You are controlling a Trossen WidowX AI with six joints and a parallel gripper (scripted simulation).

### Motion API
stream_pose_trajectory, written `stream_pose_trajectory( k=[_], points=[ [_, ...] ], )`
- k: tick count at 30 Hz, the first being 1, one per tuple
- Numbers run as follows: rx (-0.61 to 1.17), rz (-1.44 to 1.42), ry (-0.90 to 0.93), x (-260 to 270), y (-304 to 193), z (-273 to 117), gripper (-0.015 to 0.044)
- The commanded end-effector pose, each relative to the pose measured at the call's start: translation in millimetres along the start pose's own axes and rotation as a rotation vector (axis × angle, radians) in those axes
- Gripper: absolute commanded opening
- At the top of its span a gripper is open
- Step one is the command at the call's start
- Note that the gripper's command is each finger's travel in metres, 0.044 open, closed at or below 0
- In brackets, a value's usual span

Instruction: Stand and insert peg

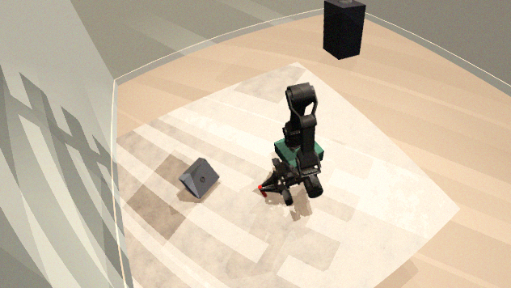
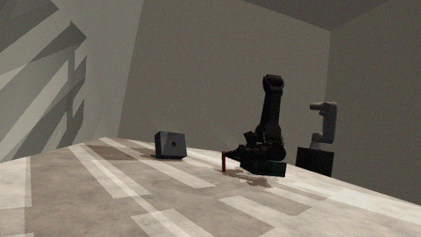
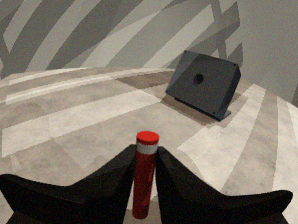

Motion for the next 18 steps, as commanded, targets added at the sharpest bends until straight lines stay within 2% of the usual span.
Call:
stream_pose_trajectory(
  k=[1,18],
  points=[
    [0.009,0.005,0.004,0.5,0.6,-0.9,0.0049],
    [0.003,0.018,0.003,2.3,-3.9,0.3,0.0049]
  ],
)
Point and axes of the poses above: the point midway between the two fingers, 35 mm back from their tips, its own z axis out along the fingers, its own x axis across the jaws, y = z × x, the point moved 5 cm from there along -z, back along the fingers, and after that the axes turned 12 degrees about -z, right-handed, at the moved point
